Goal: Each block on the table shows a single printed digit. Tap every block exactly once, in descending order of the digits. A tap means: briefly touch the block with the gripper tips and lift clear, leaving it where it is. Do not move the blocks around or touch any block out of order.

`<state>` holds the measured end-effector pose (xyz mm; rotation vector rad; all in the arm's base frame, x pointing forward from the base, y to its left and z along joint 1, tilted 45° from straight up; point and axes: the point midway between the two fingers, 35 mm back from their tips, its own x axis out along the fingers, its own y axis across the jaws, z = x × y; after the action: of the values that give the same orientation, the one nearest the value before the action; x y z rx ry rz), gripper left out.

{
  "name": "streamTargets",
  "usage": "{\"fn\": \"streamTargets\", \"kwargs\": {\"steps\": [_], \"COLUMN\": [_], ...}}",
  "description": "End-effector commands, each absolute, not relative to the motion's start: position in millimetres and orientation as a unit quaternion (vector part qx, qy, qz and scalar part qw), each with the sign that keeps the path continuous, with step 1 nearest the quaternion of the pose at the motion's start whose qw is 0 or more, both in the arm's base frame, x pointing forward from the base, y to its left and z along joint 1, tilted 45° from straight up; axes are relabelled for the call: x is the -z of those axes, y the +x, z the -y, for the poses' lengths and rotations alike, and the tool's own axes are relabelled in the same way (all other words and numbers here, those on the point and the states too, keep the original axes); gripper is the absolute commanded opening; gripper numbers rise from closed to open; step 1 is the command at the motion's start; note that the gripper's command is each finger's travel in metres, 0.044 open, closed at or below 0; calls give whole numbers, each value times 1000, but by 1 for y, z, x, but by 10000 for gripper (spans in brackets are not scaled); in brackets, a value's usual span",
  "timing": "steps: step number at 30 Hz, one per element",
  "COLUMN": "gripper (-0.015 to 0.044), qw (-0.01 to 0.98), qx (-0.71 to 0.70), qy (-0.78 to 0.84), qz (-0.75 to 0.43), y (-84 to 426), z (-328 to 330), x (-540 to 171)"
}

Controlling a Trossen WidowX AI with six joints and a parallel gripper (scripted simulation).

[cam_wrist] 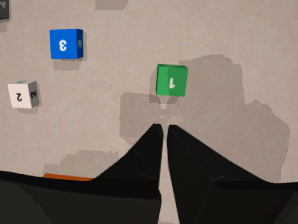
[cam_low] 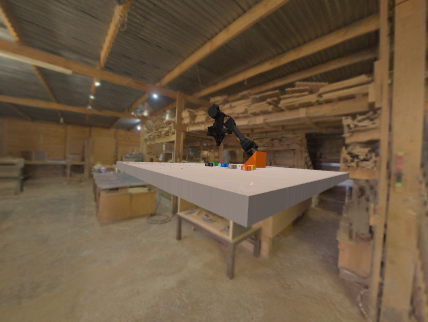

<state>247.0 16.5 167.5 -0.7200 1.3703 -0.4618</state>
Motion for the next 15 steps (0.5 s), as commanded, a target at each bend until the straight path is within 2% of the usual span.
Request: {"fn": "streamTargets", "kwargs": {"steps": [1,10,15], "gripper": [20,20,20], "qw": [687,688,688], "qx": [206,207,207], "qy": [-330,-331,-331], "qz": [-613,-612,-612], "y": [245,258,258], "z": [-6,48,50], "x": [-177,-123,-121]}}
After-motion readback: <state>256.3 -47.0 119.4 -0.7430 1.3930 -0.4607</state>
